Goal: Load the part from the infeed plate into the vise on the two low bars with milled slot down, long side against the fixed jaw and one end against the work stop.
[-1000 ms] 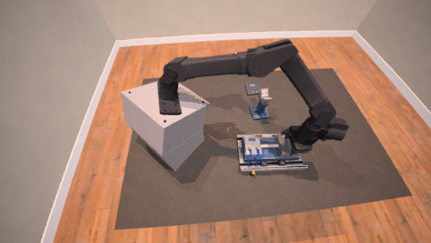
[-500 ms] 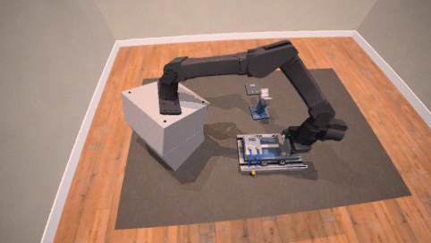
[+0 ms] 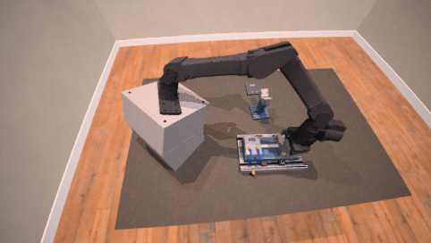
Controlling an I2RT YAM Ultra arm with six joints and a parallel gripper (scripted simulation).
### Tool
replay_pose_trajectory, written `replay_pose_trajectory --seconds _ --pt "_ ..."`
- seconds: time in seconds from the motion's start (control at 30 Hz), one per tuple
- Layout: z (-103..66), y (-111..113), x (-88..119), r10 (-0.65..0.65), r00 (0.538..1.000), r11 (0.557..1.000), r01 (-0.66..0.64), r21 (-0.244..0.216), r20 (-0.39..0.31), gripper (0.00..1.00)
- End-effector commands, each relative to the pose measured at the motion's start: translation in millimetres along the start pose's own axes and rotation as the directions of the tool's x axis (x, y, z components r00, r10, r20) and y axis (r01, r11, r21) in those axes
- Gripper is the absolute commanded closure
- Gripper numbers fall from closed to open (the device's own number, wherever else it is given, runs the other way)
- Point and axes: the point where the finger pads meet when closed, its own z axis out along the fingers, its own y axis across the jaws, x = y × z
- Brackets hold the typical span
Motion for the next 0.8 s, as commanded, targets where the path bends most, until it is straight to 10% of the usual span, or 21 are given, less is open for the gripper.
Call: replay_pose_trajectory --seconds 0.0,0.77 --pt "-9.7 -6 -10 0.006 1.0 1.0 -0.006 0.015 0.026 1.0" --pt "-0.8 -5 -8 0.007 1.0 1.0 -0.008 0.012 0.017 1.0"
